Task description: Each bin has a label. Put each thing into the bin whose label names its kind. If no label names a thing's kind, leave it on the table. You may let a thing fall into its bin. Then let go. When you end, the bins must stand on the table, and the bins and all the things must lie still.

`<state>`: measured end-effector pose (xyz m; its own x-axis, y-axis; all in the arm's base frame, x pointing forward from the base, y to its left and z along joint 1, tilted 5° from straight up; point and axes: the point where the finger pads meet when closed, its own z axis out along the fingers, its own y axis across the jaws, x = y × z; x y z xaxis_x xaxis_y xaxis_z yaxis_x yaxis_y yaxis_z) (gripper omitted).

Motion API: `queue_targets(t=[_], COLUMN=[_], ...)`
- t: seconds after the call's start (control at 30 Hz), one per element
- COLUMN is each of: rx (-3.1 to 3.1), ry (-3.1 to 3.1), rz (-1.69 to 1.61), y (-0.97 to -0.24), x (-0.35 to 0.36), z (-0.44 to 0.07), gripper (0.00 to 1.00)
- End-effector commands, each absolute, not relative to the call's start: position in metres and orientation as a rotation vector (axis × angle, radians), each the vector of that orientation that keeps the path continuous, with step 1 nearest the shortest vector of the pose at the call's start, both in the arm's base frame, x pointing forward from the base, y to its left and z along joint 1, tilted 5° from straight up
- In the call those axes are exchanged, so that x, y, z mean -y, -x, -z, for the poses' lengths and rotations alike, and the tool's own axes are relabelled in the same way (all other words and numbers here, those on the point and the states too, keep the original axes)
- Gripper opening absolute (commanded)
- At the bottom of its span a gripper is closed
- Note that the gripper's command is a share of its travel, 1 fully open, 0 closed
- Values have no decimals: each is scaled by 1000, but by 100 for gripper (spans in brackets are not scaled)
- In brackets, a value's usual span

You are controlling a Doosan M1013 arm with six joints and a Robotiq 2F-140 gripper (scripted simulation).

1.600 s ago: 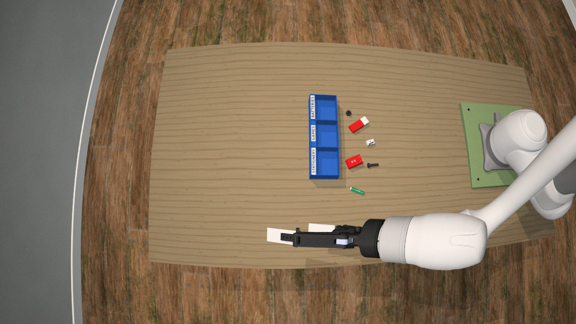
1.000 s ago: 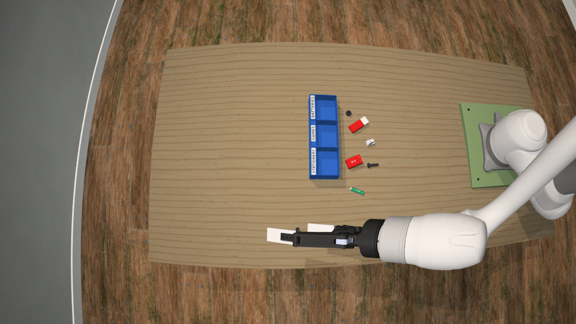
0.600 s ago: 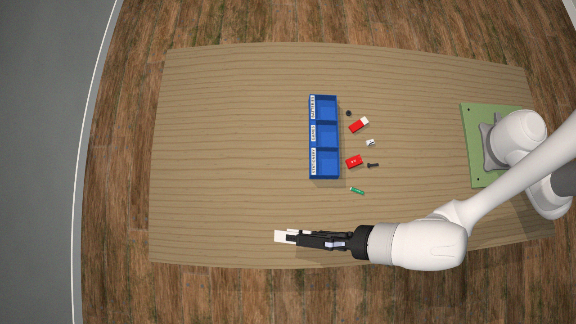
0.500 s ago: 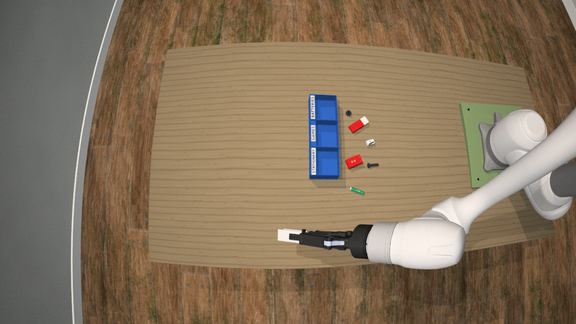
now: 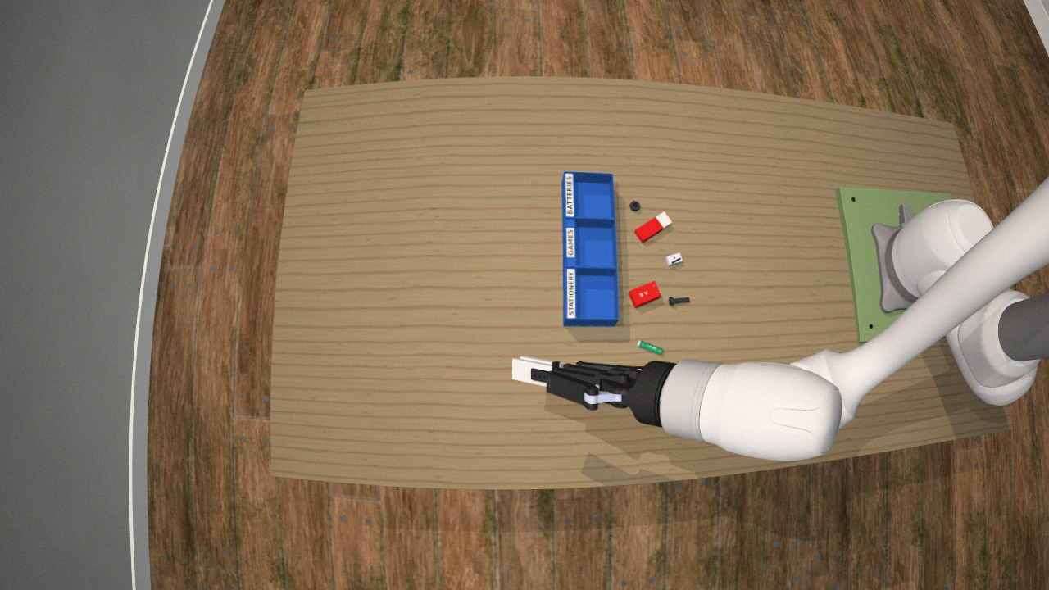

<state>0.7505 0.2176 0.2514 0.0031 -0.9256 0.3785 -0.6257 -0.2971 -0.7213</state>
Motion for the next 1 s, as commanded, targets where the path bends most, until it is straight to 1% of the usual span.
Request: queue_targets(t=[0.0,0.07,0.37,0.63,0.97], rx=[-1606,-1606,-1597,-1581,-1516], ry=[2030,2030,2214,2343,2608], rz=[1218,1218,1241,1231,1146], y=[-748,-748,-735,-725,-700], x=[-198,-198,-145,-117,-70], z=[-251,-251,-246,-243,-235], gripper=[5,5,5,5,5])
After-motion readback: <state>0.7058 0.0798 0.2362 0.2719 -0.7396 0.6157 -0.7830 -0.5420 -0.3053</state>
